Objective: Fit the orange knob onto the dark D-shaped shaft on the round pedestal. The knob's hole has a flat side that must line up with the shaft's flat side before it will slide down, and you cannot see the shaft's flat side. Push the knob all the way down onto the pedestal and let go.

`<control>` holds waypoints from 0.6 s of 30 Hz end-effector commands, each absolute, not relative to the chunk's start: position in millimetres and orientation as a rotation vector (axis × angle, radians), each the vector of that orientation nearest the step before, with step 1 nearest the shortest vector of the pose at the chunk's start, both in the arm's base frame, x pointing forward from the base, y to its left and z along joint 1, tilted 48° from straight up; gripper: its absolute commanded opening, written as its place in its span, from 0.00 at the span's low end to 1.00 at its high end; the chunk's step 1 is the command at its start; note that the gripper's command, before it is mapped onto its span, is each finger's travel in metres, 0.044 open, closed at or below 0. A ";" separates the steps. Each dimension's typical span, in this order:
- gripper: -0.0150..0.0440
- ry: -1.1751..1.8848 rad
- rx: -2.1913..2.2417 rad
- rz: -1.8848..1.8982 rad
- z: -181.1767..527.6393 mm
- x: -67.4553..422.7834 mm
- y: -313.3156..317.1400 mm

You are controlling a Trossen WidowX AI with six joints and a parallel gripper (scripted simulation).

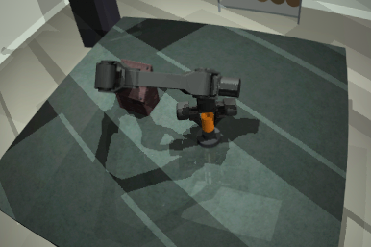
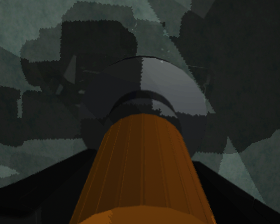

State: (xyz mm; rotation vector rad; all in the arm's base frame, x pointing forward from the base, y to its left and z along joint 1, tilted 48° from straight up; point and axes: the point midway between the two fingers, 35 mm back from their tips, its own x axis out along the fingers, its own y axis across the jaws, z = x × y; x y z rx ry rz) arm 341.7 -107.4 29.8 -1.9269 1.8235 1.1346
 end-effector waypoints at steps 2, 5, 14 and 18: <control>0.25 1.821 -1.937 1.136 30.7 343.2 -105.4; 0.25 1.821 -1.937 1.136 28.1 342.9 -107.9; 0.25 1.821 -1.937 1.136 28.6 341.9 -107.4; 0.25 1.821 -1.937 1.136 31.8 340.3 -105.8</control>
